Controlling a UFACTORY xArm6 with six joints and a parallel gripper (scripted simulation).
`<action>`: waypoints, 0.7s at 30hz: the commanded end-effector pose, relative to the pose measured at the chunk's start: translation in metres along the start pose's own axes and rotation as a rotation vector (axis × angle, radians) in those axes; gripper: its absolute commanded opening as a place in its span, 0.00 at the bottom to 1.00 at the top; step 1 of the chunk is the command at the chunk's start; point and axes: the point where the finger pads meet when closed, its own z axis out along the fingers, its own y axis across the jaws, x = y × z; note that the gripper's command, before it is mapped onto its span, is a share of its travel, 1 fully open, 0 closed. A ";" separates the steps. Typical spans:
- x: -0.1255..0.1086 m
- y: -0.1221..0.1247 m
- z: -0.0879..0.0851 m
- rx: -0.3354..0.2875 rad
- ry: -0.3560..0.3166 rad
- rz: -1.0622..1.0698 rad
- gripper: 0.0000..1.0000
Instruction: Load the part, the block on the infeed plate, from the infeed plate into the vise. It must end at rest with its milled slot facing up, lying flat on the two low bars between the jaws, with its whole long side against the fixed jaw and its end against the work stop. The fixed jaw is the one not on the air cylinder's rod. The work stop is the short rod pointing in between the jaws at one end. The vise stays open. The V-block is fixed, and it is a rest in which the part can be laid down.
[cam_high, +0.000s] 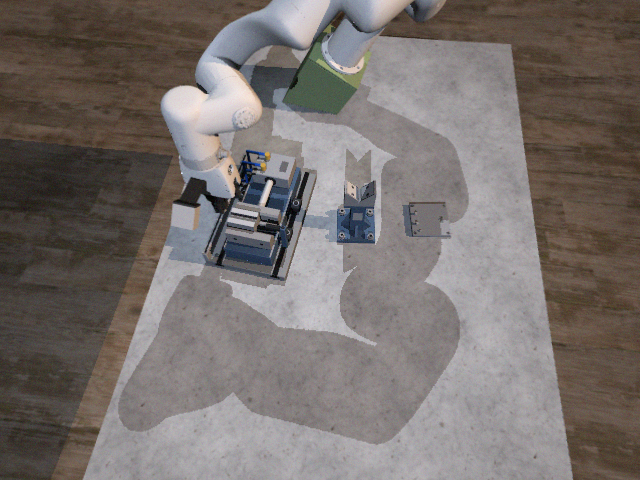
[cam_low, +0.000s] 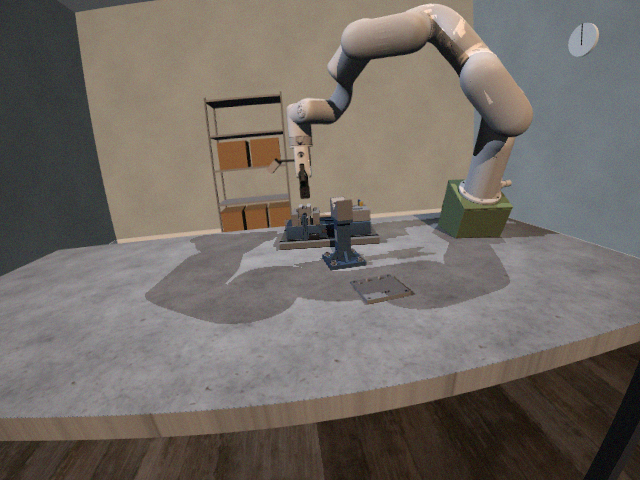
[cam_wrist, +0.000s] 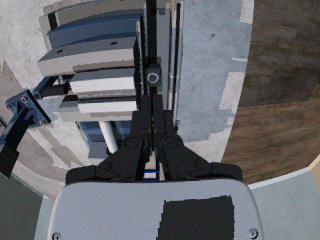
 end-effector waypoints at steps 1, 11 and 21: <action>0.002 0.000 0.004 -0.002 0.005 -0.001 0.00; 0.002 0.001 0.011 -0.002 0.005 -0.001 0.00; 0.002 0.001 0.014 -0.002 0.005 -0.001 0.00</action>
